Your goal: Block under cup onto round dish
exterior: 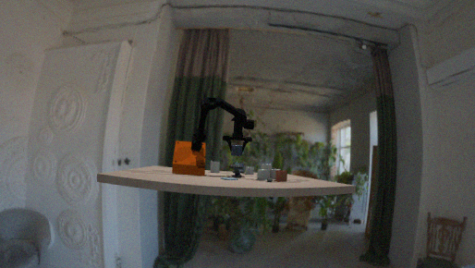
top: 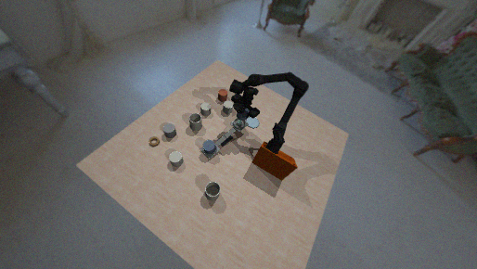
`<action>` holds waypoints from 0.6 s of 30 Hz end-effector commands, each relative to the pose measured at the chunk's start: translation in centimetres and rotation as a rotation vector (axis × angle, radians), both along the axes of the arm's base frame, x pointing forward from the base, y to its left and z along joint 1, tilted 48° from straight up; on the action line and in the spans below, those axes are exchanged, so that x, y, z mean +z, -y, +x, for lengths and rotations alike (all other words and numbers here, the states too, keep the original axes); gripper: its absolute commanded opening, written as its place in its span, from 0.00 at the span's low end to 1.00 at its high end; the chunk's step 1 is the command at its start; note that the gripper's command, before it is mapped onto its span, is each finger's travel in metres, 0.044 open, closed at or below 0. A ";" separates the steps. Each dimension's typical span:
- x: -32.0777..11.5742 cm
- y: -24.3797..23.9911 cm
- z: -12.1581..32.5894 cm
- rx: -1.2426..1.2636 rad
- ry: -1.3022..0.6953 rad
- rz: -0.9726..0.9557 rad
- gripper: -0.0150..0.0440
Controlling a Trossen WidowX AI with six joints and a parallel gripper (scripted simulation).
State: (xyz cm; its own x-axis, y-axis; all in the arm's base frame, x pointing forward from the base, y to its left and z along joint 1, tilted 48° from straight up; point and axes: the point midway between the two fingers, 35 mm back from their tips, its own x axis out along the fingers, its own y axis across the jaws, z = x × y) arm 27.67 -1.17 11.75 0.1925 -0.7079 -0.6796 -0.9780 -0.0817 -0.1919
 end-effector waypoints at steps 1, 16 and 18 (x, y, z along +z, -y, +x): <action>0.0 0.0 0.0 0.003 -0.001 0.000 0.25; 0.3 3.1 -0.5 -0.018 -0.022 0.046 0.25; 0.5 4.2 -0.8 -0.023 -0.026 0.060 0.25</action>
State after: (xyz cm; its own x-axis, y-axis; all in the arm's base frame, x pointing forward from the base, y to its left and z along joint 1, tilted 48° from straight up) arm 27.27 -3.97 12.04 0.1658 -0.6863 -0.7081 -0.9831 -0.0585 -0.1734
